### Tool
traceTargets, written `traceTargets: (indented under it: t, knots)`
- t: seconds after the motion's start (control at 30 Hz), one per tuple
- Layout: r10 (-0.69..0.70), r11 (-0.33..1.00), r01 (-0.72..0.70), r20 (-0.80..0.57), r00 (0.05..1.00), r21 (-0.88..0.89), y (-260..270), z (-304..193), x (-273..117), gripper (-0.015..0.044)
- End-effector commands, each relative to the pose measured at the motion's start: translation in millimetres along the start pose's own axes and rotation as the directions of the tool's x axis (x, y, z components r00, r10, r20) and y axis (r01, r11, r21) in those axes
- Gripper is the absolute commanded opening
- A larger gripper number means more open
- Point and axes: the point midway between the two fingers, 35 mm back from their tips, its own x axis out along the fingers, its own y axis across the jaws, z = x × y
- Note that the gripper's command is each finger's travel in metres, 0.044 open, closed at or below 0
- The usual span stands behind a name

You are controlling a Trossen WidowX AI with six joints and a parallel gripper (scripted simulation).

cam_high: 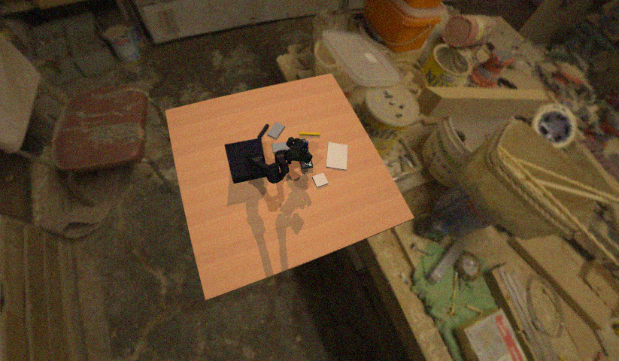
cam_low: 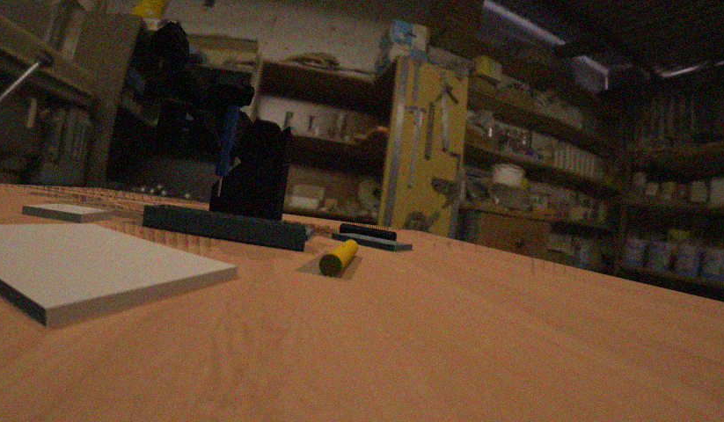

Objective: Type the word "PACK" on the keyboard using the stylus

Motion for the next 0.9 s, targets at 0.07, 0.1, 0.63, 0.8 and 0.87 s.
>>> traceTargets:
  t: [0.07,0.1,0.63,0.8,0.87]
  knots:
    - [0.0,1.0,0.0,0.0,1.0,0.0,0.1,-0.5,0.3,0.0059]
    - [0.0,1.0,0.0,0.0,1.0,0.0,0.1,-0.5,0.3,0.0052]
    - [0.001,1.0,-0.001,-0.006,1.0,0.006,46.3,5.5,4.1,0.0]
    - [-0.001,1.0,0.001,-0.006,1.0,0.007,55.7,6.2,3.4,0.0]
    - [-0.001,1.0,0.001,-0.006,1.0,0.007,55.6,5.0,4.0,0.0]
